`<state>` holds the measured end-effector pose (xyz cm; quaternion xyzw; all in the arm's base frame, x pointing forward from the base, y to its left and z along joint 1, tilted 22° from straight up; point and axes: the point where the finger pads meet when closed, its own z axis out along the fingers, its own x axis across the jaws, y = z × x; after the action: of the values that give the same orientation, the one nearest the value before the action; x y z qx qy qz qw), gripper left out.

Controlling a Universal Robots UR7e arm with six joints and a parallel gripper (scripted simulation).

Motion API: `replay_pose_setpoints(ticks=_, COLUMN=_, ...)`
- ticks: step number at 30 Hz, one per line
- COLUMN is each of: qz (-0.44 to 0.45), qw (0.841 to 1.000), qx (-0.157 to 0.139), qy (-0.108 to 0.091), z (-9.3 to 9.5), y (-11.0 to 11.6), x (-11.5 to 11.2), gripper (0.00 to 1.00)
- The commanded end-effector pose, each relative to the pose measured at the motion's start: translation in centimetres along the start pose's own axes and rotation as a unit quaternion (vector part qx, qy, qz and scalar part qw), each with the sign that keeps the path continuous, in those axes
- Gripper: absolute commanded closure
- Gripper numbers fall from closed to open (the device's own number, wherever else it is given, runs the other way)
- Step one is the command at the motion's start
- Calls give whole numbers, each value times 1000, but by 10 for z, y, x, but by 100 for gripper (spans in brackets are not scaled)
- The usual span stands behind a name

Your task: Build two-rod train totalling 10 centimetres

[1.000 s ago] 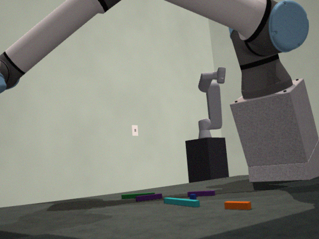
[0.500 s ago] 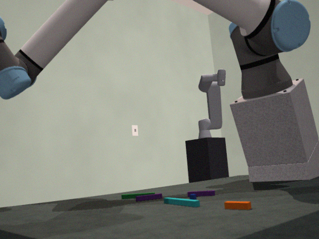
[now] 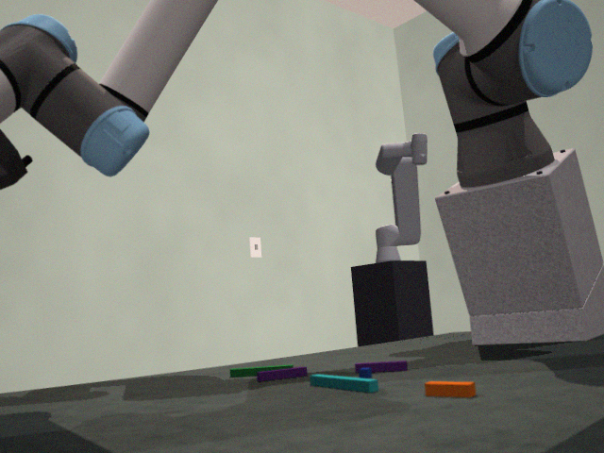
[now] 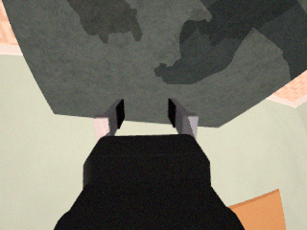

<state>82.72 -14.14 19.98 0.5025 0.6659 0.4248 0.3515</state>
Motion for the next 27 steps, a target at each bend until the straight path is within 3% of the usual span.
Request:
replay_pose_setpoints(ticks=1, qz=-22, qw=999, qx=44, qy=-6, z=-13, y=-39, x=22, gripper=0)
replay_pose_setpoints(ticks=11, qz=-88, qw=983, qx=162, qy=-1, z=-63, y=-144, x=88, gripper=0)
replay_pose_setpoints(ticks=13, qz=-88, qw=983, qx=162, qy=-1, z=-63, y=-144, x=88, gripper=0)
replay_pose_setpoints(ticks=27, qz=-177, qw=937, qx=298, qy=43, z=-157, y=-265, x=173, gripper=0)
